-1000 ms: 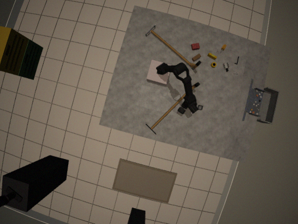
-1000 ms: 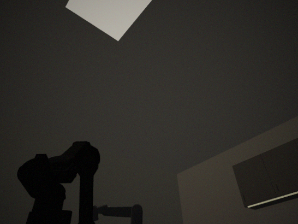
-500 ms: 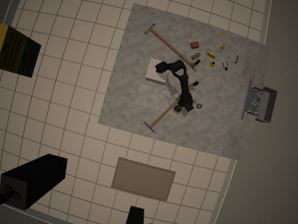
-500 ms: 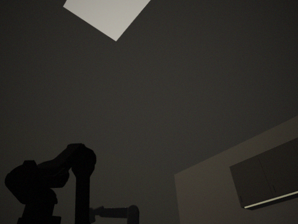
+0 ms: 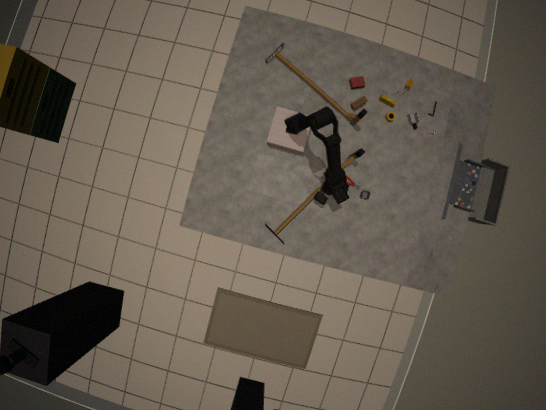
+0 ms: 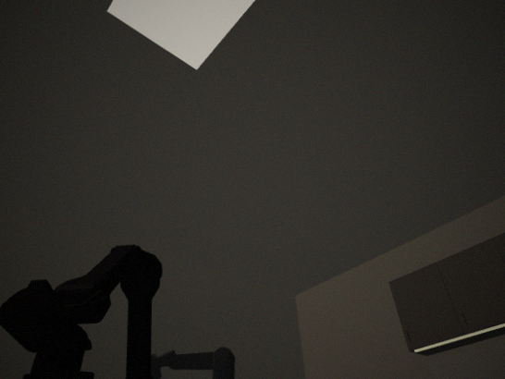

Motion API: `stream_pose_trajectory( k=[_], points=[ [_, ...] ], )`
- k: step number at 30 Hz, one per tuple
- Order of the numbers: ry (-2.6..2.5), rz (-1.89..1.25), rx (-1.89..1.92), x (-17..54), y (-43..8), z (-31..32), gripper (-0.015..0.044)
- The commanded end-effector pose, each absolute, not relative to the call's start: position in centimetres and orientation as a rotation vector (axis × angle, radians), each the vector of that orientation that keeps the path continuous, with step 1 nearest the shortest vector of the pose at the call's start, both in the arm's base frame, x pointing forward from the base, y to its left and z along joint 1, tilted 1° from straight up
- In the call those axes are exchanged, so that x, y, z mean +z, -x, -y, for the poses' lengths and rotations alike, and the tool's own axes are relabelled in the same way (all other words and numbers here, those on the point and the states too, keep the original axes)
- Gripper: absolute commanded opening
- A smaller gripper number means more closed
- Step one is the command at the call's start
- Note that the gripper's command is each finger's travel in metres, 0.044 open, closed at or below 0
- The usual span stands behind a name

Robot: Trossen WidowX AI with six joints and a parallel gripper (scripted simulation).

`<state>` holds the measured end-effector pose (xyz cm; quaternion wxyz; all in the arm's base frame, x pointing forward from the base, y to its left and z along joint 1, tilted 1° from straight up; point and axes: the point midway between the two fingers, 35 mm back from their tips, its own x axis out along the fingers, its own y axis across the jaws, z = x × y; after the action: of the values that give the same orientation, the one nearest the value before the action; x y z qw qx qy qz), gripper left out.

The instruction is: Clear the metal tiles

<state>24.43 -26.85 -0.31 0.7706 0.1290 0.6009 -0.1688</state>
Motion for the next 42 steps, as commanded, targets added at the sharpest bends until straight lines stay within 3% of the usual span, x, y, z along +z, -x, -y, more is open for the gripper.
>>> stream_pose_trajectory(
  k=[1, 25, 42],
  points=[
    [-0.283, -1.307, -0.359, -0.6, -23.7, 26.5, 0.0000],
    [-0.283, -1.306, -0.360, -1.1, -20.0, 25.8, 0.0000],
    [-0.269, -1.280, -0.358, 5.3, -21.2, 26.6, 0.0000]
  ],
)
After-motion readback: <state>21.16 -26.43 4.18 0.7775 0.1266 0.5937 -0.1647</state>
